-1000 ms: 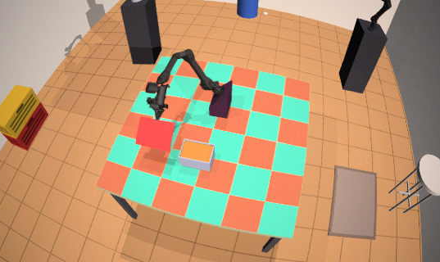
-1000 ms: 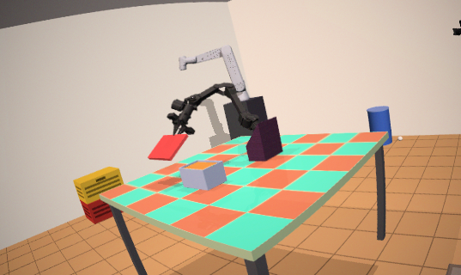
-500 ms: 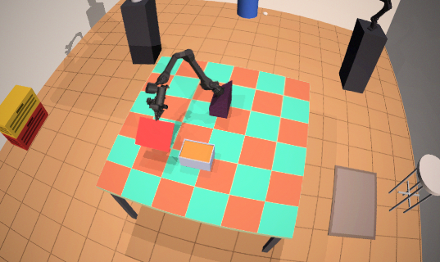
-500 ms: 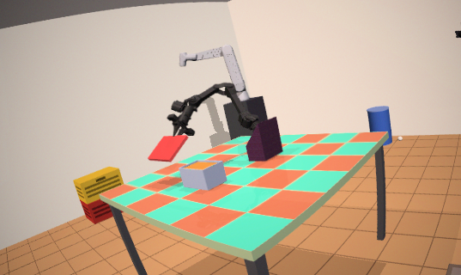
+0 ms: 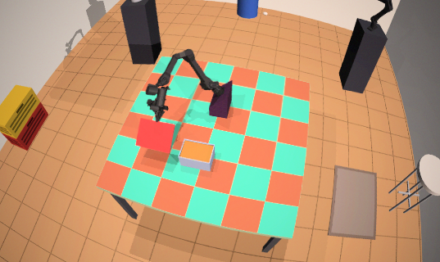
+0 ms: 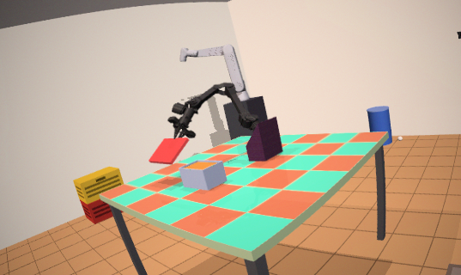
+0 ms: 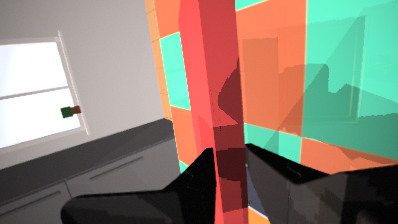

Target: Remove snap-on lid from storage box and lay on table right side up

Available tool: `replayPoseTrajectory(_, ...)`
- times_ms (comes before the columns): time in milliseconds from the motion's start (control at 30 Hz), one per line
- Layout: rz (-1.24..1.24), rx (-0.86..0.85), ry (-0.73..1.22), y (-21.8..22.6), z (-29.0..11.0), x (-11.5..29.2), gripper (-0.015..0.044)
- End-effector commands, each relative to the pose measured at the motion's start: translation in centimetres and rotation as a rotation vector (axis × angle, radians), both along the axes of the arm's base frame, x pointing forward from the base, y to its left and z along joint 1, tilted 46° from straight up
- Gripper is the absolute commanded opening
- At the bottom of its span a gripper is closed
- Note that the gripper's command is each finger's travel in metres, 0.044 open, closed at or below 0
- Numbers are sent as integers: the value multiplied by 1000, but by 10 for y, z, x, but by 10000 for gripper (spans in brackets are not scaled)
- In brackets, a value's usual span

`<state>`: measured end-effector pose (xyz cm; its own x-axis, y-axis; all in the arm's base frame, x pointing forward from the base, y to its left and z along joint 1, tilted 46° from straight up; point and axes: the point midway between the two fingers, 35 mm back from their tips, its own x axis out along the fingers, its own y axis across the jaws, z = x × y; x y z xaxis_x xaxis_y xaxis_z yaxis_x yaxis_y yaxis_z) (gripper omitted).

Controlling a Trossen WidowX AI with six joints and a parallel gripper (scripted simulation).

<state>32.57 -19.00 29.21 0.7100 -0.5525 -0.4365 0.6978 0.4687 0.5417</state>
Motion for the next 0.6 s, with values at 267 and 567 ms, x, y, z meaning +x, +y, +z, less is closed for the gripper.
replayPoseTrajectory(267,12,-3,-4,-6,-6,1,0)
replayPoseTrajectory(567,12,-3,-4,-11,-11,0,0)
